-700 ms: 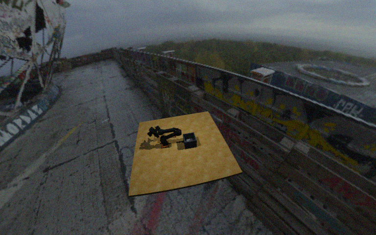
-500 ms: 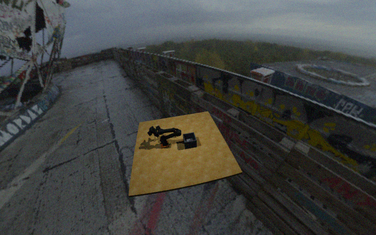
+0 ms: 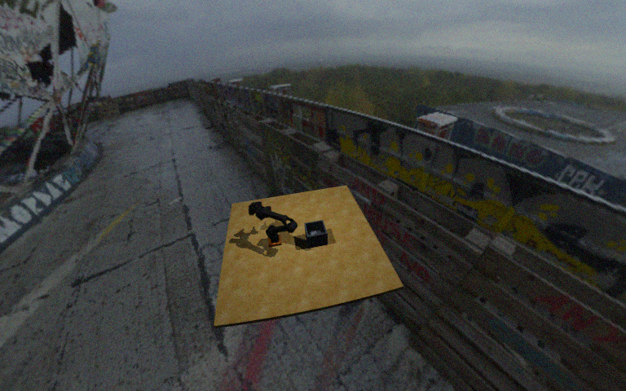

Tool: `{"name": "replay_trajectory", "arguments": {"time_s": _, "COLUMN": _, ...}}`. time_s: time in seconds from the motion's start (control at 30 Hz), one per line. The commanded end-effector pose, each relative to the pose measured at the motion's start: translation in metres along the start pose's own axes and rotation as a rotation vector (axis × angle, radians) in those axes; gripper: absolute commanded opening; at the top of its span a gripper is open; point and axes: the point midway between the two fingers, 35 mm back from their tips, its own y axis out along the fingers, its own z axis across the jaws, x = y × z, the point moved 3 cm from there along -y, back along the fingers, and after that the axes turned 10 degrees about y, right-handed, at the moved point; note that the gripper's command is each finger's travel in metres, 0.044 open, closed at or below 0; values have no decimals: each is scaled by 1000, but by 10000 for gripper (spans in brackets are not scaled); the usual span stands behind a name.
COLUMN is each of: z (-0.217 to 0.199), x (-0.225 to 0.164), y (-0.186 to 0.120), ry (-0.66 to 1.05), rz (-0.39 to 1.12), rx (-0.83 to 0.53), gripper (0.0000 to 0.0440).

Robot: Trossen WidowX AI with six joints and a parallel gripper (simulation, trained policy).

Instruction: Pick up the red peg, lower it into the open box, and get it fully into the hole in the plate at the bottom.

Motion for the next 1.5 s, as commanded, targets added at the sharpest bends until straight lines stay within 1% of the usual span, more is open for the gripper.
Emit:
{"name": "replay_trajectory", "arguments": {"time_s": 0.0, "z": -9, "x": 13, "y": 3, "ry": 125, "rz": 31, "rx": -70, "gripper": 440}}
{"name": "replay_trajectory", "arguments": {"time_s": 0.33, "z": -37, "x": 35, "y": 13, "ry": 425, "rz": 87, "rx": -262, "gripper": 440}}
{"name": "replay_trajectory", "arguments": {"time_s": 0.67, "z": -67, "x": 51, "y": 18, "ry": 730, "rz": 102, "rx": -449, "gripper": 440}}
{"name": "replay_trajectory", "arguments": {"time_s": 1.07, "z": -106, "x": 65, "y": 19, "ry": 1098, "rz": 73, "rx": -665, "gripper": 440}}
{"name": "replay_trajectory", "arguments": {"time_s": 1.47, "z": -150, "x": 69, "y": 13, "ry": 1457, "rz": 8, "rx": -885, "gripper": 440}}
